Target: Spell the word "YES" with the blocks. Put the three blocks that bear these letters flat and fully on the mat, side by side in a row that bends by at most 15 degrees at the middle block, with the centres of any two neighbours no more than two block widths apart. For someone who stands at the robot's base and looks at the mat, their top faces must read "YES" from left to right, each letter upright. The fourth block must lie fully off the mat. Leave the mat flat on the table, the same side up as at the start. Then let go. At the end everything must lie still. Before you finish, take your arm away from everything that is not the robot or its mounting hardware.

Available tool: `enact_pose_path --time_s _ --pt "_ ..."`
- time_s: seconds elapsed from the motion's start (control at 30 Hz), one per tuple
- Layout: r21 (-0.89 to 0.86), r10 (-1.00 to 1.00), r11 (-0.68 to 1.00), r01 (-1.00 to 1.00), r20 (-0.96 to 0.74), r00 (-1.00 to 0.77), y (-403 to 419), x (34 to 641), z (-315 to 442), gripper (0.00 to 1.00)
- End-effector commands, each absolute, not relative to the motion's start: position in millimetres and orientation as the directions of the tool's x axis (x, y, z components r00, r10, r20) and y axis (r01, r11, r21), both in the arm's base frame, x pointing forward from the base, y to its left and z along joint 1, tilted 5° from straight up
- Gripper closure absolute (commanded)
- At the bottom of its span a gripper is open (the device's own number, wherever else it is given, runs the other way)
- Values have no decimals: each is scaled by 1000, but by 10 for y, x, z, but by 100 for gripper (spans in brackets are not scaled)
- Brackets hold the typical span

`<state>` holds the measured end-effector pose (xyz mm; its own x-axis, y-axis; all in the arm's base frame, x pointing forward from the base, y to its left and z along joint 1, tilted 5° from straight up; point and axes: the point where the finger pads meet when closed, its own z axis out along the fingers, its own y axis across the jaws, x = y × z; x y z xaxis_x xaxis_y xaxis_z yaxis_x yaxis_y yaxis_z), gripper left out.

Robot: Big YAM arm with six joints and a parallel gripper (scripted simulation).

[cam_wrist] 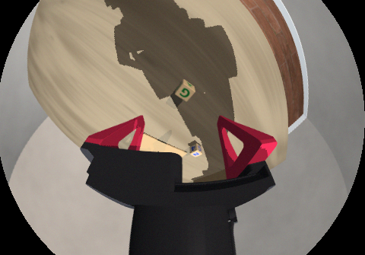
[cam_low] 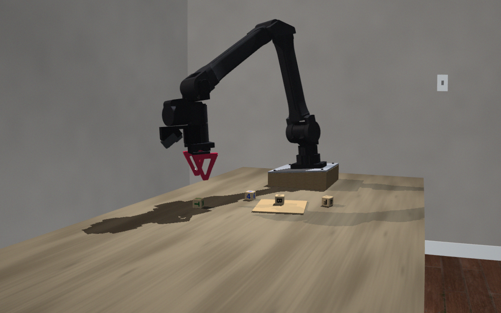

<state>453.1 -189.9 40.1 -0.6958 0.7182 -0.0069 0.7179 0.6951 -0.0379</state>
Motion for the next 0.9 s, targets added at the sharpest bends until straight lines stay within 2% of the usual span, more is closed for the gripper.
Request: enact_pose_path --time_s 0.0,0.03,0.13,0.17,0.33,0.87 --pt "-24 837 544 839 -52 -545 -2014 4732 548 0" --pt "-18 893 446 895 -59 -446 -2014 4731 545 0" --pt "-10 944 323 946 -69 -323 -2014 4731 544 0" --pt "-7 957 280 960 -73 -280 -2014 4731 544 41" --pt "20 993 60 998 -105 -58 -2014 4731 544 41" --pt "15 994 47 999 -103 -45 -2014 4710 543 41"
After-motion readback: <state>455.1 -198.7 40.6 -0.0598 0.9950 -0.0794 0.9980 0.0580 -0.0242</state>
